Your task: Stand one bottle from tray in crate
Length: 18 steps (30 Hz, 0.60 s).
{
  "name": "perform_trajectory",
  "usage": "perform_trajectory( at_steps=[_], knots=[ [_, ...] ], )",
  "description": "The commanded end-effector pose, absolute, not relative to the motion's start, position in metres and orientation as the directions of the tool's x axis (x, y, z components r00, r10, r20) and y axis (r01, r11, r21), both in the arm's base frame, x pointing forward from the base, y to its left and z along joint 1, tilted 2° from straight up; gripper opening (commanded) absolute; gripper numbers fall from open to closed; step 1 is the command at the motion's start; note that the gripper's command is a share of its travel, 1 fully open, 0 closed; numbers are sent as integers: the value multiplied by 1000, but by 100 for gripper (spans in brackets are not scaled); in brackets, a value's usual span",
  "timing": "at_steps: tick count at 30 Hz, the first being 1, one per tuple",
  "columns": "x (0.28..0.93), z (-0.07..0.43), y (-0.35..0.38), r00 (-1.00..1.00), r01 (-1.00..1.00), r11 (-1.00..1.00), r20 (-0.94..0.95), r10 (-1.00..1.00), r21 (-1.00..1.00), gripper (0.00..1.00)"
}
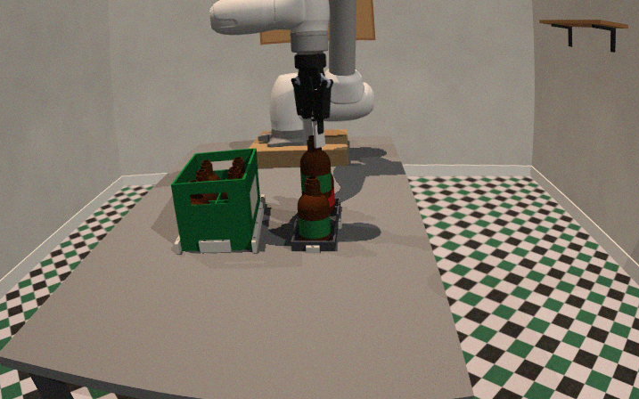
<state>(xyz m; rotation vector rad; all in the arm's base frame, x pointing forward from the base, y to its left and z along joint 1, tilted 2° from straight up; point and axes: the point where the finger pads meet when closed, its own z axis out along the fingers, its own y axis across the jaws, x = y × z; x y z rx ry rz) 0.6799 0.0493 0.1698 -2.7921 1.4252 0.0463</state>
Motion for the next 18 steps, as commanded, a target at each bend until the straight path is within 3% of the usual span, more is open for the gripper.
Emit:
perform_trajectory(
  at_steps=[1,18],
  knots=[
    [680,172,49,586,-810,-587,-29,-810,8,0],
    [680,174,49,586,-810,-587,-29,-810,8,0]
  ],
)
